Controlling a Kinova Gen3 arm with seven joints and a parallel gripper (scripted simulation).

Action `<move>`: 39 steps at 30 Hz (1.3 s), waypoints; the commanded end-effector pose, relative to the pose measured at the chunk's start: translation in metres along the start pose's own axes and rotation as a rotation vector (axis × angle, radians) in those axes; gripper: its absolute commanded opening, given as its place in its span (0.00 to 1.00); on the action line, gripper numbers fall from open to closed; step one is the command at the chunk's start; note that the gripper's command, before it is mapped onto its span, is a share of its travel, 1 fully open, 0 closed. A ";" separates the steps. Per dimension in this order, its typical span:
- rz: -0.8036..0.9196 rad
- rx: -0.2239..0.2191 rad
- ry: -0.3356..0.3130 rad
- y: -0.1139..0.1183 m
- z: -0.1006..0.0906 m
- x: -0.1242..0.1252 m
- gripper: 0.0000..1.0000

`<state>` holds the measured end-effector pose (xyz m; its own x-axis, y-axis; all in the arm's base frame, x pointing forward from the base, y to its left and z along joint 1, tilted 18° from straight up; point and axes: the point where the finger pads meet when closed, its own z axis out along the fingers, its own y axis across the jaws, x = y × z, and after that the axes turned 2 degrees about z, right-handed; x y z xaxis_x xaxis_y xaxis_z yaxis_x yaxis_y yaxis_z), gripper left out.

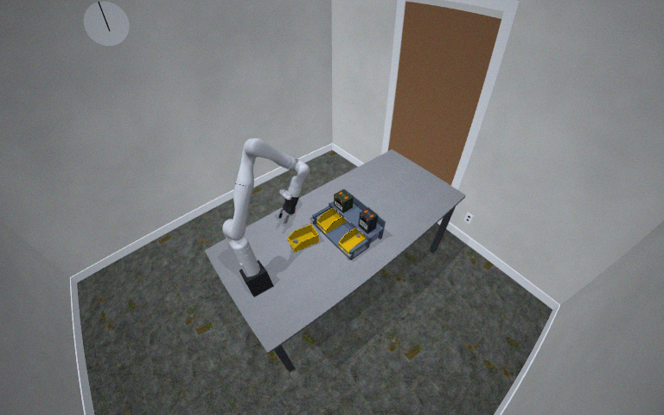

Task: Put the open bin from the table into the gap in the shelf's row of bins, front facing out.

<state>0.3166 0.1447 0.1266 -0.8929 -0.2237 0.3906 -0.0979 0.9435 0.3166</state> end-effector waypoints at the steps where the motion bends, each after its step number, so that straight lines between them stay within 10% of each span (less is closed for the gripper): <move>1: 0.017 -0.008 -0.032 -0.004 -0.004 -0.002 1.00; 39: 0.200 -0.052 -0.356 -0.048 -0.024 -0.046 1.00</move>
<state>0.3716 0.1070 0.1124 -0.9887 0.0589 0.1381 0.0998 0.9451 0.3111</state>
